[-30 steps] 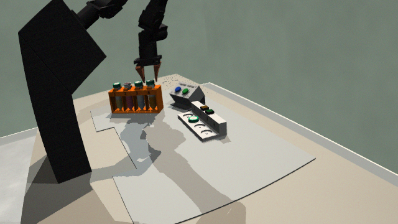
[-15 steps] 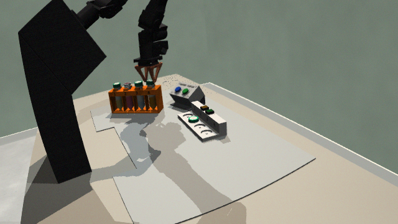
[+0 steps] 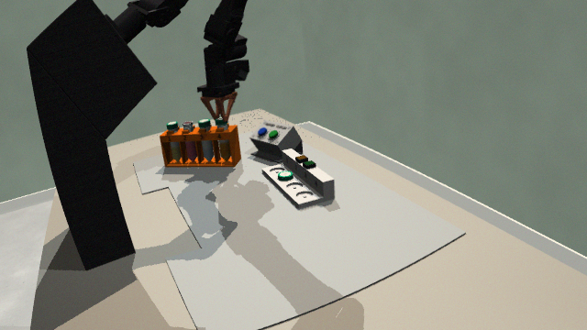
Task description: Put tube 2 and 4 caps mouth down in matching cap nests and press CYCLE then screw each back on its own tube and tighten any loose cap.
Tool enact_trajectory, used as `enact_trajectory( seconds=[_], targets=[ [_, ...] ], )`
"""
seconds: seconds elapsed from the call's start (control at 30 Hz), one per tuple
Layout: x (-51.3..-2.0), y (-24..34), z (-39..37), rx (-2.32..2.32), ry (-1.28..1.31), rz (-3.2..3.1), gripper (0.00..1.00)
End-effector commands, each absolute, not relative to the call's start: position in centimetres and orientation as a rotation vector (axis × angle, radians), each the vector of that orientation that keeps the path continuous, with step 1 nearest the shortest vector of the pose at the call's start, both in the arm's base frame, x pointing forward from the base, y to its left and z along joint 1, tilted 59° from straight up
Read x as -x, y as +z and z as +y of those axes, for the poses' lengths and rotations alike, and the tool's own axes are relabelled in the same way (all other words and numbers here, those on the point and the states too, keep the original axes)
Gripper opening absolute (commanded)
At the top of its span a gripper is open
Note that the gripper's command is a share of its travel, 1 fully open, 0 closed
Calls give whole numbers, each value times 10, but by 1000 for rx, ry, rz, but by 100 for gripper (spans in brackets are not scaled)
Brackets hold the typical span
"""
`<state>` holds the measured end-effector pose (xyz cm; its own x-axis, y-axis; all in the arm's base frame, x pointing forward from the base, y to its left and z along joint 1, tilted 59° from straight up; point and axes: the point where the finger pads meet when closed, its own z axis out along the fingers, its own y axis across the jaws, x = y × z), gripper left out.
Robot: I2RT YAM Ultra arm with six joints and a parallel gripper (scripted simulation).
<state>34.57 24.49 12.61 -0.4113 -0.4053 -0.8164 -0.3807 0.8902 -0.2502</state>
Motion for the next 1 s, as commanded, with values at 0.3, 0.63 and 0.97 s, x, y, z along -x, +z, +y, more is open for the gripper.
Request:
enact_trajectory(
  seconds=[0.3, 0.63, 0.97],
  targets=[
    [-327, 140, 242, 567, -24, 2034, 0],
    [-322, 148, 214, 309, 124, 2091, 0],
    [-339, 150, 150, -5, 300, 2125, 0]
  ],
)
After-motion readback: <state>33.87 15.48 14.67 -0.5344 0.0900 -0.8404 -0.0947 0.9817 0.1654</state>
